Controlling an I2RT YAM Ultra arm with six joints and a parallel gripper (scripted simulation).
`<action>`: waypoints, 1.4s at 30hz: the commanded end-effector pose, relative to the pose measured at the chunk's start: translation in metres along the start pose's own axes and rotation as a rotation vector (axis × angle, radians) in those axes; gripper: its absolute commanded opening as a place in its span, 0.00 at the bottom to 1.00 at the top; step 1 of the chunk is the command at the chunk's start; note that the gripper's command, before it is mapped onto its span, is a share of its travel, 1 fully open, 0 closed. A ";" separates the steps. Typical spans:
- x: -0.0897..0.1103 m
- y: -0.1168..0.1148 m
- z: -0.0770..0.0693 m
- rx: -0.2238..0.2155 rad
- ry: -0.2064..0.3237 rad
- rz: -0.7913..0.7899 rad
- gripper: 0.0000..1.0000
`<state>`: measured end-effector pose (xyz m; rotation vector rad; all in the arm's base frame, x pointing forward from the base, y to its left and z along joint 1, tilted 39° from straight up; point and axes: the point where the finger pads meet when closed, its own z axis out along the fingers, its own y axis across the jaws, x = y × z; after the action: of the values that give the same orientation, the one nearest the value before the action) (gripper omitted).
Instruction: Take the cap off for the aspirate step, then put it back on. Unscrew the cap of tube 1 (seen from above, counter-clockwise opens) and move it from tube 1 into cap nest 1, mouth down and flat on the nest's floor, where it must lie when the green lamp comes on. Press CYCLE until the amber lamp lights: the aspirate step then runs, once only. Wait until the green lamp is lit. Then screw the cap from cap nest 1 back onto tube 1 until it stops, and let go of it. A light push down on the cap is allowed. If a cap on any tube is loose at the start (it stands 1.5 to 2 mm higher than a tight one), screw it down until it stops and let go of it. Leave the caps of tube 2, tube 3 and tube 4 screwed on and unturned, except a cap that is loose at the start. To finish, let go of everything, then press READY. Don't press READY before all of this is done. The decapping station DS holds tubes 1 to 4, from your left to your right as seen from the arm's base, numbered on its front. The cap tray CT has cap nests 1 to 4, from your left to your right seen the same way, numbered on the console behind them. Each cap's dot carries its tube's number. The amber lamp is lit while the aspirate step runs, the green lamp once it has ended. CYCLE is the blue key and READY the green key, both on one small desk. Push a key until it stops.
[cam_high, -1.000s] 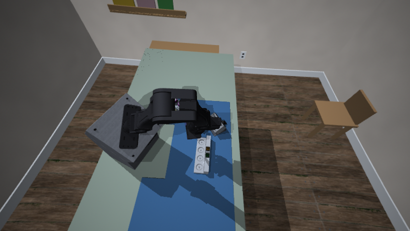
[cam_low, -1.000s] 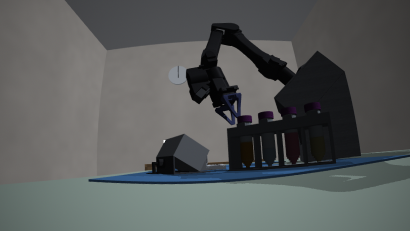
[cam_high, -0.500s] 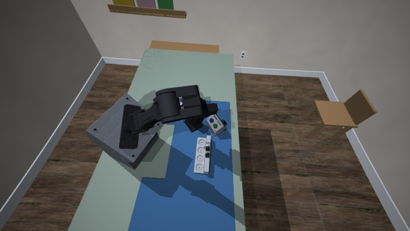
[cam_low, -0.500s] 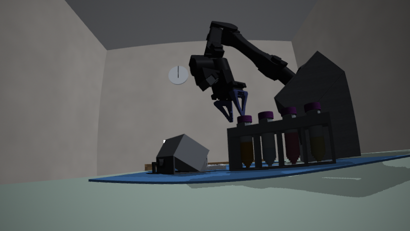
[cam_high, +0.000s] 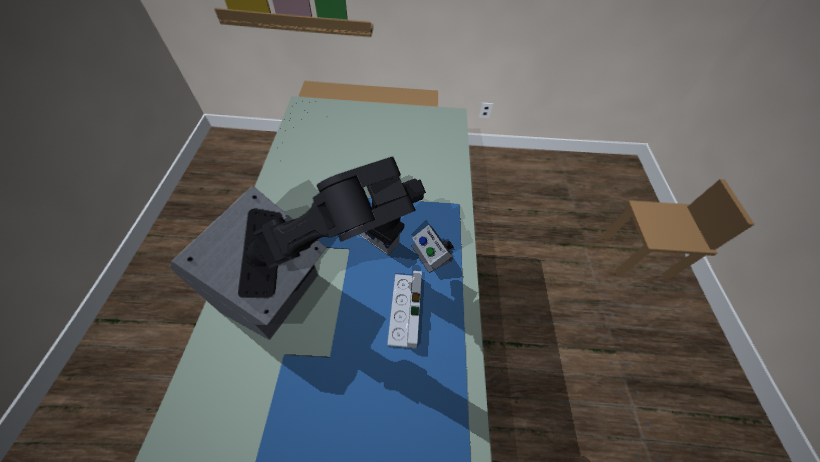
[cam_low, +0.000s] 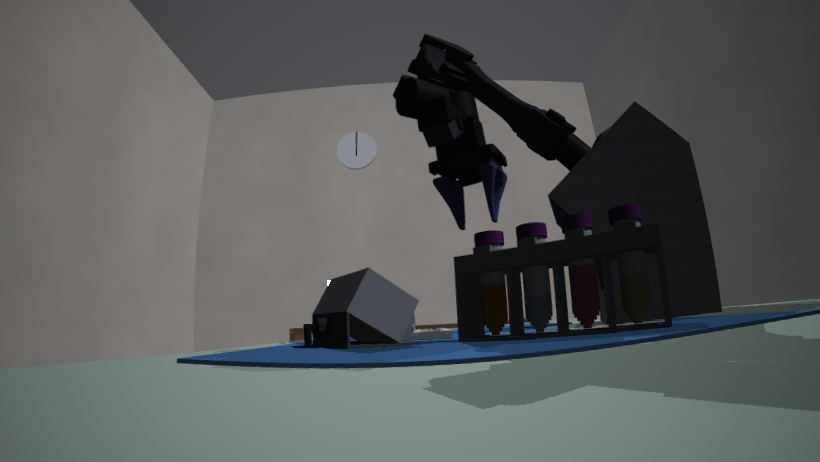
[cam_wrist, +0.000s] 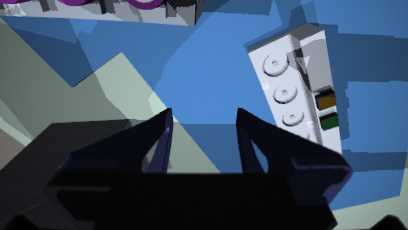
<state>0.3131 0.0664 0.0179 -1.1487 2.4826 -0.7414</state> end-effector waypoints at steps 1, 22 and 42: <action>-0.004 -0.004 -0.003 0.040 -0.013 -0.058 0.49; -0.005 -0.004 -0.004 0.067 -0.019 -0.120 0.49; -0.043 0.080 0.001 0.051 -0.048 0.796 0.49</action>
<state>0.2936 0.1349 -0.0262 -0.3297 2.5566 -0.5902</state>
